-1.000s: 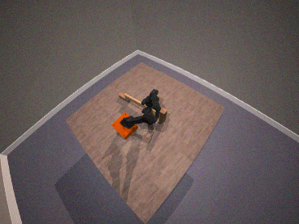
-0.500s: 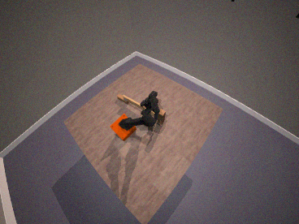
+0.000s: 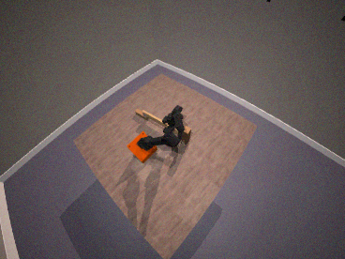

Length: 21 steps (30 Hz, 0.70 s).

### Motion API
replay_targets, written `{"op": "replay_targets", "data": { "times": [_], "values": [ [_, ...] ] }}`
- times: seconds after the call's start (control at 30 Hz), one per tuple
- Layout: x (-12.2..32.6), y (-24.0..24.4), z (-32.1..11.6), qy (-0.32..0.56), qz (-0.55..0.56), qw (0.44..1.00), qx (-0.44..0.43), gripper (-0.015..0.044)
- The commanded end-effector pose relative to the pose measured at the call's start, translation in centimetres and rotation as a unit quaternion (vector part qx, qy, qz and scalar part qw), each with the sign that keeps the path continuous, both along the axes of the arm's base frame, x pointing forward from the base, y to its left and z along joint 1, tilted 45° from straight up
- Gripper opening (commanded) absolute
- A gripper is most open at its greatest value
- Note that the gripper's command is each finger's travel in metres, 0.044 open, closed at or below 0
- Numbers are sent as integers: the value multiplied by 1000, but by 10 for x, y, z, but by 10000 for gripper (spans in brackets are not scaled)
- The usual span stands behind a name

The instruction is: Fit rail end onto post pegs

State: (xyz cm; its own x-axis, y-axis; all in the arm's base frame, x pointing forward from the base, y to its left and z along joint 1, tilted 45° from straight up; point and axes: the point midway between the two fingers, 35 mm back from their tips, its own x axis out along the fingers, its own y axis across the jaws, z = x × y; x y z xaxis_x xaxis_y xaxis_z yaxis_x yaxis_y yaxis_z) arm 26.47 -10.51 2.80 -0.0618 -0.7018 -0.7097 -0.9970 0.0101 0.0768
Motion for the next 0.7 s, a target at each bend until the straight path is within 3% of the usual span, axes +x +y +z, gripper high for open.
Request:
{"op": "replay_targets", "data": {
  "times": [0.0, 0.67],
  "values": [
    [2, 0, 3, -2, 3, 1000, 0, 0],
    [2, -4, 7, -2, 3, 1000, 0, 0]
  ]
}}
